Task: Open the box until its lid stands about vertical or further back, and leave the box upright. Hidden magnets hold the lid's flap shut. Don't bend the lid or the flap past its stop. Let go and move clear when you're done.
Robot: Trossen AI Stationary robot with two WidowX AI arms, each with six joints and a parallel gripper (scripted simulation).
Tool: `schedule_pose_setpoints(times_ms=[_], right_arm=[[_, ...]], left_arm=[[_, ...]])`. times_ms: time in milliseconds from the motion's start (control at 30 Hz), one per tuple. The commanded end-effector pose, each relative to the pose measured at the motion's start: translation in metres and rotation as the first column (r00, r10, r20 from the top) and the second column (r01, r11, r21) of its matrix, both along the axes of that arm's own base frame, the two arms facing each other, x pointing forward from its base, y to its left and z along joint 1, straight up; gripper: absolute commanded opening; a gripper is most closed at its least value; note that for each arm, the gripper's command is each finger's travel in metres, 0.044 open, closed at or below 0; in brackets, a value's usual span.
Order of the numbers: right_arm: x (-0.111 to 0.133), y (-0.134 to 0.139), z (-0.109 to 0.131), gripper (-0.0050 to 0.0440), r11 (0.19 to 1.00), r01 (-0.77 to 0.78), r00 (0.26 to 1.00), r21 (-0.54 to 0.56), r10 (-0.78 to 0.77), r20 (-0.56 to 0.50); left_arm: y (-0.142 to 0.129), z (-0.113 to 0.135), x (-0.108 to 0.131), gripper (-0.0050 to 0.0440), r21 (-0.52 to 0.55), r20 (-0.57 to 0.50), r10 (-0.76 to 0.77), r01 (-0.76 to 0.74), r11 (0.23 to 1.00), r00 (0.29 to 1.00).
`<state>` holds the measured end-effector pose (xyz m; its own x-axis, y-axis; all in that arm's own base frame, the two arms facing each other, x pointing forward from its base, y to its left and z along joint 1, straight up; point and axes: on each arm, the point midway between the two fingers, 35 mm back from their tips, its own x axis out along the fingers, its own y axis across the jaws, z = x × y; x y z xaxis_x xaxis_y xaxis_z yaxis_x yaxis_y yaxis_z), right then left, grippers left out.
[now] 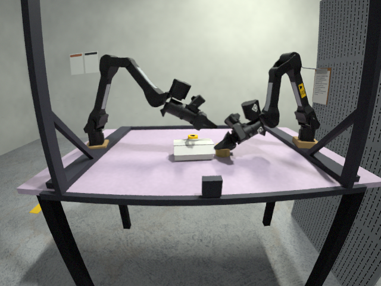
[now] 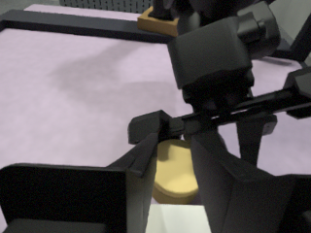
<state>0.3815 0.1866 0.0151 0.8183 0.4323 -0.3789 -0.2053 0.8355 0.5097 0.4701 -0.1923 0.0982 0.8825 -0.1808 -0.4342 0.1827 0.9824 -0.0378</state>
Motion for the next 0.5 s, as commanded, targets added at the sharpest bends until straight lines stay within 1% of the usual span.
schedule_pose_setpoints(times_ms=[0,33,67,100,133,200,267,300,333,467], right_arm=[[0.002,0.002,0.007,0.0003,1.0,-0.001,1.0,0.01,0.001,0.019],[0.002,0.002,0.007,0.0003,1.0,-0.001,1.0,0.01,0.001,0.019],[0.002,0.002,0.007,0.0003,1.0,-0.001,1.0,0.01,0.001,0.019],[0.002,0.002,0.007,0.0003,1.0,-0.001,1.0,0.01,0.001,0.019],[0.002,0.002,0.007,0.0003,1.0,-0.001,1.0,0.01,0.001,0.019],[0.002,0.002,0.007,0.0003,1.0,-0.001,1.0,0.01,0.001,0.019],[0.002,0.002,0.007,0.0003,1.0,-0.001,1.0,0.01,0.001,0.019],[0.002,0.002,0.007,0.0003,1.0,-0.001,1.0,0.01,0.001,0.019],[0.002,0.002,0.007,0.0003,1.0,-0.001,1.0,0.01,0.001,0.019],[0.002,0.002,0.007,0.0003,1.0,-0.001,1.0,0.01,0.001,0.019]], left_arm=[[-0.004,0.01,0.004,0.0076,-0.028,0.007,0.001,-0.001,1.0,1.0],[-0.003,0.005,0.005,0.0052,-0.057,-0.034,0.02,-0.022,0.998,0.999],[-0.002,0.001,0.005,0.0027,-0.103,-0.101,0.048,-0.059,0.993,0.994],[-0.003,0.004,0.01,0.0003,-0.179,-0.14,0.078,-0.103,0.978,0.987],[-0.004,0.006,0.012,0.0,-0.215,-0.163,0.093,-0.127,0.968,0.982],[-0.003,0.004,0.012,0.0,-0.24,-0.205,0.11,-0.158,0.958,0.973],[-0.003,0.004,0.012,0.0,-0.24,-0.205,0.11,-0.158,0.958,0.973],[-0.001,-0.004,0.007,0.0,-0.228,-0.258,0.121,-0.183,0.956,0.958],[-0.002,0.0,0.01,0.0,-0.275,-0.279,0.138,-0.217,0.937,0.95],[0.0,-0.006,0.007,0.0,-0.304,-0.376,0.174,-0.298,0.905,0.91]])
